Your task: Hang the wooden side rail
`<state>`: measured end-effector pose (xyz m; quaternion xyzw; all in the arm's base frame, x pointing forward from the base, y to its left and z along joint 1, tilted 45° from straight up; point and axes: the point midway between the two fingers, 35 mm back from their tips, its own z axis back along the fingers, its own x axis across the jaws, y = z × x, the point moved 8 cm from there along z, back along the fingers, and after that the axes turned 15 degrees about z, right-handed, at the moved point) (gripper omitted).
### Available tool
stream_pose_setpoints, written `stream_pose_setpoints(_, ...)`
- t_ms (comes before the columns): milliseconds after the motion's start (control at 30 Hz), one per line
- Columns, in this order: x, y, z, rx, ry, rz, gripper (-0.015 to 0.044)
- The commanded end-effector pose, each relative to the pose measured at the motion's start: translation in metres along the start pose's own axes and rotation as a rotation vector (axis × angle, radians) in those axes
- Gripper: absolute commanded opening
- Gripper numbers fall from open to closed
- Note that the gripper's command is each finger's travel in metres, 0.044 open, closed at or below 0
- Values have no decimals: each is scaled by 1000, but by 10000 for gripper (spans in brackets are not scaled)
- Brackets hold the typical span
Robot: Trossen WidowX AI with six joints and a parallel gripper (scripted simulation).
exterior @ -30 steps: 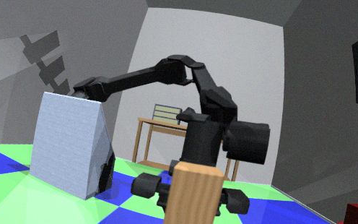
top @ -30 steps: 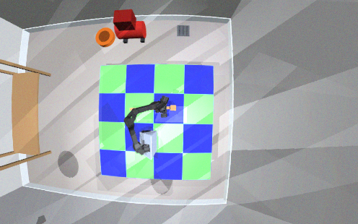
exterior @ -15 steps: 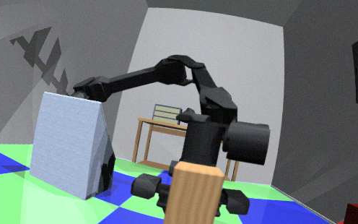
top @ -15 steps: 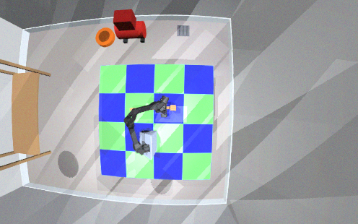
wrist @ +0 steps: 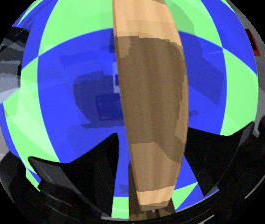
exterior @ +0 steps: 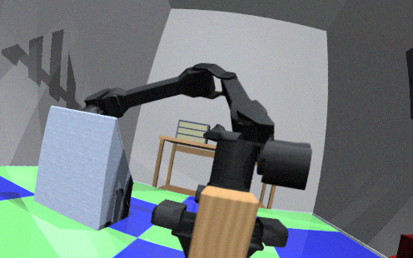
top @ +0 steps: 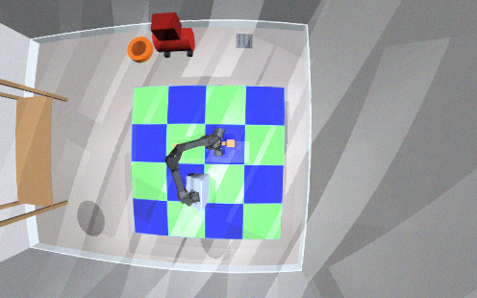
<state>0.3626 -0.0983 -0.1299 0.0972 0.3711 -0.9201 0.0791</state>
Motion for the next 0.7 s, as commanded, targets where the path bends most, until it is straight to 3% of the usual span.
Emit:
stream_pose_setpoints(0, 0, 0, 5, 2, 2, 0, 368)
stream_pose_setpoints(100, 0, 0, 23, 8, 4, -3, 440)
stream_pose_setpoints(233, 1, -1, 40, 13, 7, -6, 440)
stream_pose_setpoints(667, -8, -30, 40, 11, 7, -7, 440)
